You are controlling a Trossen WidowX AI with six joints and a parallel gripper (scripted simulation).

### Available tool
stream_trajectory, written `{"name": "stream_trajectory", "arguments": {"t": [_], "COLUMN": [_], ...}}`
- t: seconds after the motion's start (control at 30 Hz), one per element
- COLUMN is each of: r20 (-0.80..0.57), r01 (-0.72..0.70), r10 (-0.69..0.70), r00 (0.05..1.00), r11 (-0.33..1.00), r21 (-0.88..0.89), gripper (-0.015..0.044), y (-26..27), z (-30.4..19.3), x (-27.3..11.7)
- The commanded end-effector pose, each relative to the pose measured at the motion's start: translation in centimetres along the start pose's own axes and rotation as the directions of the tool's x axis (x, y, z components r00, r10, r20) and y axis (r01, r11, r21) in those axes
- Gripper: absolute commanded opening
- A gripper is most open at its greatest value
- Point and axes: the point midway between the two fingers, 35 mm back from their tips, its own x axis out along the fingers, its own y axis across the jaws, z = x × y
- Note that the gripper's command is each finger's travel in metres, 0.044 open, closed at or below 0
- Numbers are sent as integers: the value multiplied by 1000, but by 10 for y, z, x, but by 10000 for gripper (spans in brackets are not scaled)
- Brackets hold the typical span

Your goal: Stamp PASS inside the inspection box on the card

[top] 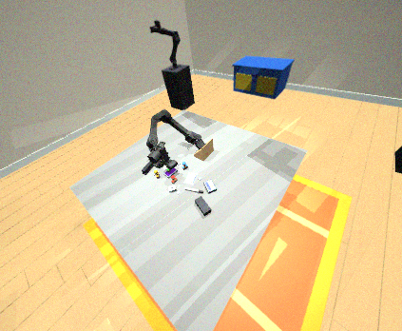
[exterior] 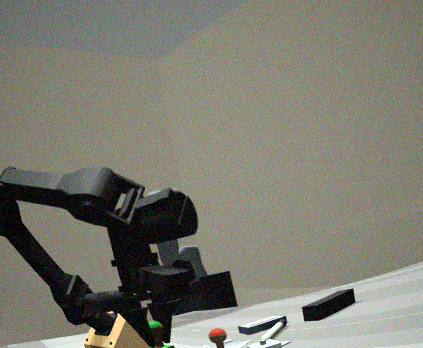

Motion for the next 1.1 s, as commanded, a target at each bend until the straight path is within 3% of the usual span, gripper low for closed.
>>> {"name": "stream_trajectory", "arguments": {"t": [0.0,1.07], "r20": [2,2], "r01": [6,8], "r10": [-6,-8], "r00": [1000,1000], "r11": [1000,1000], "r21": [-3,1], "gripper": [0,0], "y": [-1,-2], "z": [0,-1], "x": [3,17]}}
